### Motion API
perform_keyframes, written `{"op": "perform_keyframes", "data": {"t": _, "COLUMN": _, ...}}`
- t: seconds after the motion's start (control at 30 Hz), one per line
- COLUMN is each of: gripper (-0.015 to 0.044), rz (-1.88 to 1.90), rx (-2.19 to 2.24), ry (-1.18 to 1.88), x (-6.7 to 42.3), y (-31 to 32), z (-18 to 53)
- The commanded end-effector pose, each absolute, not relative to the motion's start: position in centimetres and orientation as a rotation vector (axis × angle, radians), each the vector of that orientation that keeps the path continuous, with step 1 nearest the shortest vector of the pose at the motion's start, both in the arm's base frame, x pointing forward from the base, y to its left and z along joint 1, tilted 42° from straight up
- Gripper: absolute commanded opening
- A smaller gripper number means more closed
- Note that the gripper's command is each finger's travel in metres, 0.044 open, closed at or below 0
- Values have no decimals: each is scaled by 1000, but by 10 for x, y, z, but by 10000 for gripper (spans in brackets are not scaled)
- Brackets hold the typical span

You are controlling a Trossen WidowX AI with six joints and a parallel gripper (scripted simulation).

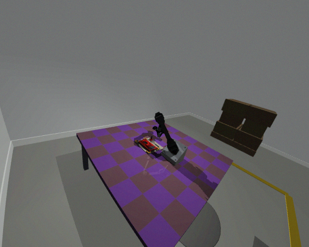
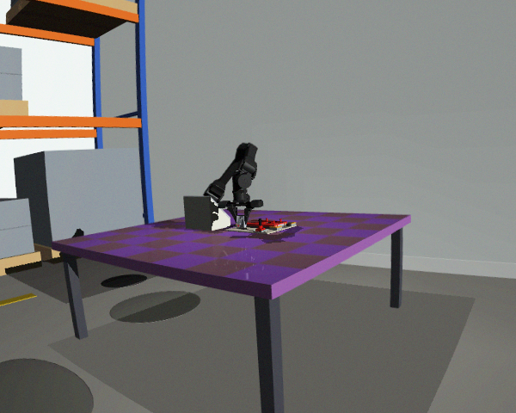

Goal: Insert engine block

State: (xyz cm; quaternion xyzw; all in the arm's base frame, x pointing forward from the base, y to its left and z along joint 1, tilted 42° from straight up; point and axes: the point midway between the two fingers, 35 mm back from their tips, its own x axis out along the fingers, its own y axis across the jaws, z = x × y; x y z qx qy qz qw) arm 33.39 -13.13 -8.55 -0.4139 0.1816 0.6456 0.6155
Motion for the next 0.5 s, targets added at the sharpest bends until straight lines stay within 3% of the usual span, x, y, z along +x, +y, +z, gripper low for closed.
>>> {"op": "perform_keyframes", "data": {"t": 0.0, "gripper": 0, "rz": 1487, "rx": -940, "ry": 420, "x": 333, "y": -126, "z": -93}}
{"op": "perform_keyframes", "data": {"t": 0.47, "gripper": 0, "rz": 1487, "rx": -939, "ry": 419, "x": 335, "y": -110, "z": -111}}
